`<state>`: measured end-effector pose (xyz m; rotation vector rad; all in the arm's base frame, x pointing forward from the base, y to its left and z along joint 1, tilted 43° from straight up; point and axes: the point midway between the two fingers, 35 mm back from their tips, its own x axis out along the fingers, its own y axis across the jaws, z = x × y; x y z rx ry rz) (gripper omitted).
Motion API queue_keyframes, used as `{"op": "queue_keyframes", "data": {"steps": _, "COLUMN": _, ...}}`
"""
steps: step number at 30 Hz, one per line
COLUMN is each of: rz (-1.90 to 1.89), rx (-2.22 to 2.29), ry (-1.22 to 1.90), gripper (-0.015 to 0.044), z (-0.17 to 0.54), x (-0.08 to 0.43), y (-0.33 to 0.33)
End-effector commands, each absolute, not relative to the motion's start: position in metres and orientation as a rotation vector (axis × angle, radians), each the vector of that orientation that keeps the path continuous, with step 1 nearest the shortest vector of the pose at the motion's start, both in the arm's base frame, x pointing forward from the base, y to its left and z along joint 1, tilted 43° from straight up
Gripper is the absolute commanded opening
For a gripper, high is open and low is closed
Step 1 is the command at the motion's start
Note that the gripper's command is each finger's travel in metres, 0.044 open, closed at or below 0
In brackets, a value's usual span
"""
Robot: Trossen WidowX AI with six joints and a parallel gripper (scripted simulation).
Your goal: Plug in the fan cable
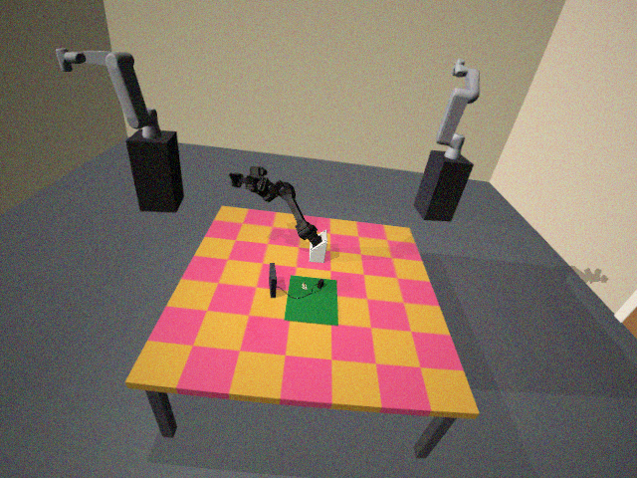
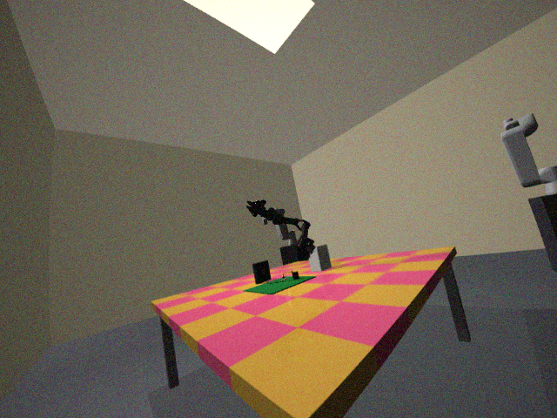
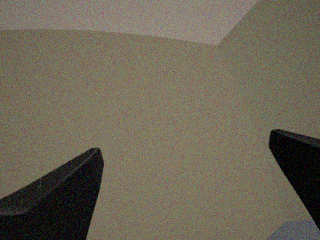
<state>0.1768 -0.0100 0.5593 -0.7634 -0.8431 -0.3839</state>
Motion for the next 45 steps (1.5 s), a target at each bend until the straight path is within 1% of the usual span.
{"op": "queue_keyframes", "data": {"steps": 1, "rz": -0.248, "rx": -0.583, "ry": -0.638, "gripper": 0.044, "z": 0.525, "x": 0.239, "y": -0.012}}
{"op": "queue_keyframes", "data": {"steps": 5, "rz": -0.144, "rx": -0.409, "ry": -0.424, "gripper": 0.044, "z": 0.482, "x": 0.291, "y": -0.008}}
{"op": "queue_keyframes", "data": {"steps": 10, "rz": -0.026, "rx": -0.203, "ry": -0.173, "gripper": 0.044, "z": 0.419, "x": 0.338, "y": 0.013}}
{"op": "queue_keyframes", "data": {"steps": 17, "rz": 0.004, "rx": 0.026, "ry": 0.196, "gripper": 0.044, "z": 0.326, "x": 0.376, "y": 0.037}}
{"op": "queue_keyframes", "data": {"steps": 21, "rz": -0.052, "rx": 0.14, "ry": 0.448, "gripper": 0.044, "z": 0.262, "x": 0.385, "y": 0.05}}
{"op": "queue_keyframes", "data": {"steps": 27, "rz": -0.226, "rx": 0.241, "ry": 0.805, "gripper": 0.044, "z": 0.171, "x": 0.371, "y": 0.064}}
{"op": "queue_keyframes", "data": {"steps": 34, "rz": -0.579, "rx": 0.211, "ry": 1.145, "gripper": 0.044, "z": 0.087, "x": 0.319, "y": 0.067}}
{"op": "queue_keyframes", "data": {"steps": 37, "rz": -0.786, "rx": 0.123, "ry": 1.24, "gripper": 0.044, "z": 0.063, "x": 0.289, "y": 0.062}}
{"op": "queue_keyframes", "data": {"steps": 40, "rz": -1.009, "rx": -0.025, "ry": 1.273, "gripper": 0.044, "z": 0.052, "x": 0.259, "y": 0.055}}
{"op": "queue_keyframes", "data": {"steps": 45, "rz": -1.057, "rx": -0.065, "ry": 1.269, "gripper": 0.044, "z": 0.051, "x": 0.253, "y": 0.053}}
